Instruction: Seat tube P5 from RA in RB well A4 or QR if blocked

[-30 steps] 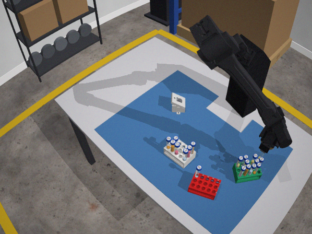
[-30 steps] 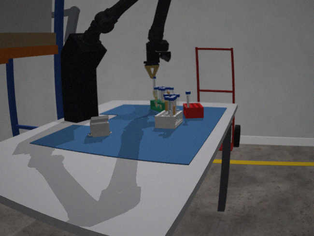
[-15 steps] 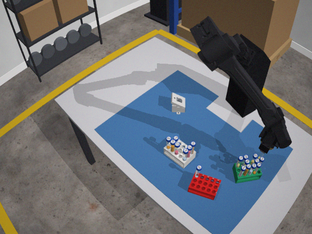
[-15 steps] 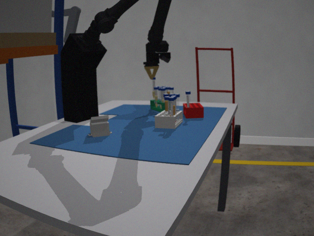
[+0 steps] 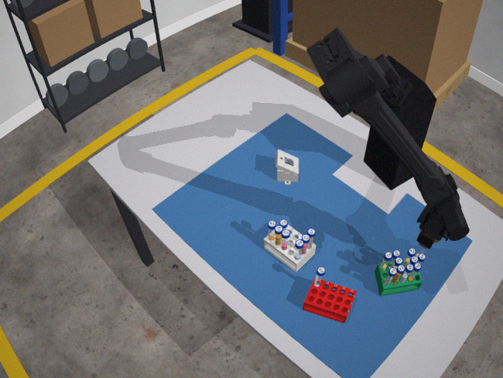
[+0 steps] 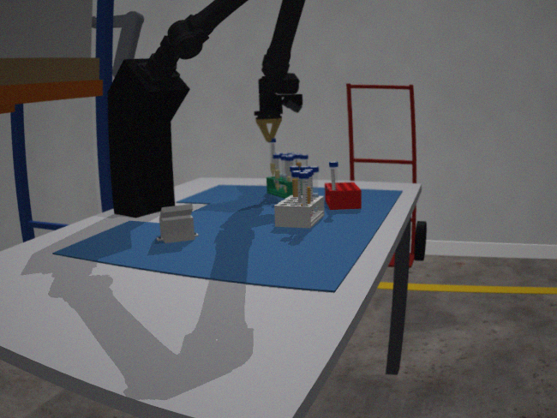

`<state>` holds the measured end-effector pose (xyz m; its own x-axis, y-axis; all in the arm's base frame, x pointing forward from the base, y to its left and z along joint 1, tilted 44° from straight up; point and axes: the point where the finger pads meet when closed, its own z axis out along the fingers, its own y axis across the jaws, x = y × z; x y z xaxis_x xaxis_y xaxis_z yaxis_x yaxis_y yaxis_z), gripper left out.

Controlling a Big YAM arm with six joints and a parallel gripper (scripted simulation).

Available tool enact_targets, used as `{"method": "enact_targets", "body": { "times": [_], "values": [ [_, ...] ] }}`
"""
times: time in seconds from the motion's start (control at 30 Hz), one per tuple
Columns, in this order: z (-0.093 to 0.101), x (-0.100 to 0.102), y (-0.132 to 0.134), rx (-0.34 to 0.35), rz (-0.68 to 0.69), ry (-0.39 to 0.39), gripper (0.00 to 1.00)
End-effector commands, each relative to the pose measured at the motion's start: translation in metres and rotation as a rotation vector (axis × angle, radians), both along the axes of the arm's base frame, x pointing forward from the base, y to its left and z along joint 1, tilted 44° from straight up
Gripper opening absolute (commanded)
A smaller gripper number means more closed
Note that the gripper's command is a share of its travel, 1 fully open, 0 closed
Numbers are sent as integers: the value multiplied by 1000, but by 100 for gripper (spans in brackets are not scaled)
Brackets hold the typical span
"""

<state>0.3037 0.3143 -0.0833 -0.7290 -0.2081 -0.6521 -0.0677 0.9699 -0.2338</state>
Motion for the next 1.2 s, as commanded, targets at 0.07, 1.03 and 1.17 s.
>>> {"method": "enact_targets", "body": {
  "times": [0.07,1.03,1.17],
  "values": [
    [3,7,8,16,5,-10,0],
    [-10,5,-2,-1,16,0,0],
    [-9,10,-8,3,1,-2,0]
  ]
}}
